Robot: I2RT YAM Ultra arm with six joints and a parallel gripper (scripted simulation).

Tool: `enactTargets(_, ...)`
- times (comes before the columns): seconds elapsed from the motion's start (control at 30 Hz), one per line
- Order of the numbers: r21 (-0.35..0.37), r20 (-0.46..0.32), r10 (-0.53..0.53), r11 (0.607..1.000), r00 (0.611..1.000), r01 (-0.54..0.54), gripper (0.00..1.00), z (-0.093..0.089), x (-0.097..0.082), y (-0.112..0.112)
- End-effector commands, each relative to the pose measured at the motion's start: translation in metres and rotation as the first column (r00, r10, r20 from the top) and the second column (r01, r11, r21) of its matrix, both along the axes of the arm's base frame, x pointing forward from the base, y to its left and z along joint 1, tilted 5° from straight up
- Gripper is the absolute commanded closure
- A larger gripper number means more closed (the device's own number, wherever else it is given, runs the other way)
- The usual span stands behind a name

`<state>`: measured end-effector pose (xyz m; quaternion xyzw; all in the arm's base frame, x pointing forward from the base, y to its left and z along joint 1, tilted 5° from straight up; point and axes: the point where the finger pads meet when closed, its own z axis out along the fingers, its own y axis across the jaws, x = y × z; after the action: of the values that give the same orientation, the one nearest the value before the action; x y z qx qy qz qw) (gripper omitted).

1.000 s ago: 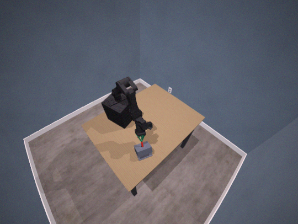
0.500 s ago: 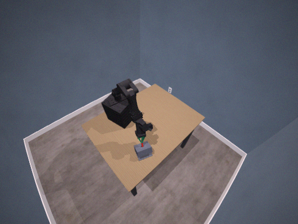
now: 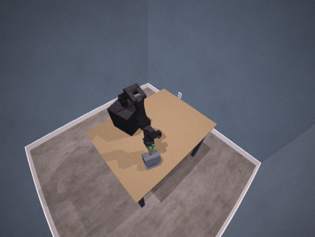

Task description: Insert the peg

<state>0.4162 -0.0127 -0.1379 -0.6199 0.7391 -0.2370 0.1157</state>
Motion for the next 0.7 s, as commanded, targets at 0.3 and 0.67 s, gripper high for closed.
enactTargets(0.3, 0.001, 0.014, 0.0, 1.0, 1.0, 0.0, 0.0, 0.004, 0.004, 0.001)
enactTargets(0.67, 0.002, 0.009, 0.001, 1.0, 1.0, -0.001, 0.0, 0.02, -0.009, 0.005)
